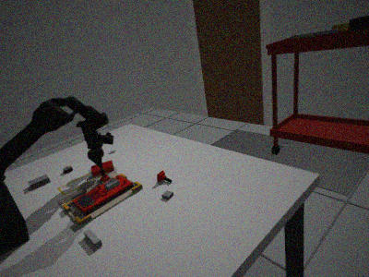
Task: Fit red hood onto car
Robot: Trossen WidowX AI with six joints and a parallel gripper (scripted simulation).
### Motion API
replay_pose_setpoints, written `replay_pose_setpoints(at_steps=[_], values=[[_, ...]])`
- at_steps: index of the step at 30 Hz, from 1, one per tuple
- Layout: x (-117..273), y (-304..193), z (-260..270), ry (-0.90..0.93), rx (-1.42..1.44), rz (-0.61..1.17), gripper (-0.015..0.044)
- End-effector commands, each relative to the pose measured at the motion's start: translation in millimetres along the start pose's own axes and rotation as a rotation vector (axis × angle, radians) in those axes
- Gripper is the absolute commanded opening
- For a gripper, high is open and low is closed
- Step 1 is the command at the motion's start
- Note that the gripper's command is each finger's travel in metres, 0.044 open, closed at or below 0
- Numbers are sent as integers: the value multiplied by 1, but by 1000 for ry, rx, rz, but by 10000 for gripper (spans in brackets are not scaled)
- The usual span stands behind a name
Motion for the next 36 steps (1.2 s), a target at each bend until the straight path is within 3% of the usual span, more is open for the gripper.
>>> replay_pose_setpoints(at_steps=[1,36], values=[[-5,0,-1,-7,5,1,440],[-22,0,-1,-8,5,0,440]])
Point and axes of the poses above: the point midway between the two fingers, 35 mm back from their tips, its own x axis back along the fingers, its own z axis across the jaws, y = z × x, the point moved 3 cm from there along x, back along the fingers, and after that the axes turned 1 degree about -x, right-handed, at the moved point
